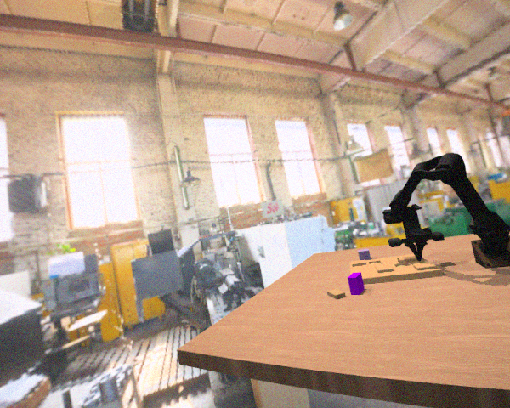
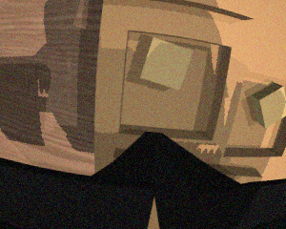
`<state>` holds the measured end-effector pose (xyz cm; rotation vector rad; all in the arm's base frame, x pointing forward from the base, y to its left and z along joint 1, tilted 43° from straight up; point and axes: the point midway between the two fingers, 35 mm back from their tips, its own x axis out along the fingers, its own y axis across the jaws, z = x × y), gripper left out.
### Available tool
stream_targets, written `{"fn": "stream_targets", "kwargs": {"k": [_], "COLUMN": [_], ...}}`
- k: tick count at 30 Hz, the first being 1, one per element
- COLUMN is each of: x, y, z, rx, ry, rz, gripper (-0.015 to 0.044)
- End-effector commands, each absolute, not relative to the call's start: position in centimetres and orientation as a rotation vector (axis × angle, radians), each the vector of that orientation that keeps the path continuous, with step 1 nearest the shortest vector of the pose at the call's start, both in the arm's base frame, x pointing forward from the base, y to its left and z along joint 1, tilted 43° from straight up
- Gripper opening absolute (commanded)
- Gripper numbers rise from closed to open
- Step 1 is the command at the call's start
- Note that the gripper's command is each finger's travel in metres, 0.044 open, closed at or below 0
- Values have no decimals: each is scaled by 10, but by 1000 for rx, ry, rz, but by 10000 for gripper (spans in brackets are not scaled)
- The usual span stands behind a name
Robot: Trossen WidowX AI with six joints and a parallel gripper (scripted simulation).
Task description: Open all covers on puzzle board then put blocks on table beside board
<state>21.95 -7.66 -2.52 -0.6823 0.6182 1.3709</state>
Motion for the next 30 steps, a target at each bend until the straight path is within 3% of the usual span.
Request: {"fn": "stream_targets", "kwargs": {"k": [1,30], "x": [215,212], "y": [-80,-104], "z": [-31,-11], "rx": [-683,-684], "ry": [623,625], "rz": [1376,1375], "gripper": [0,0]}}
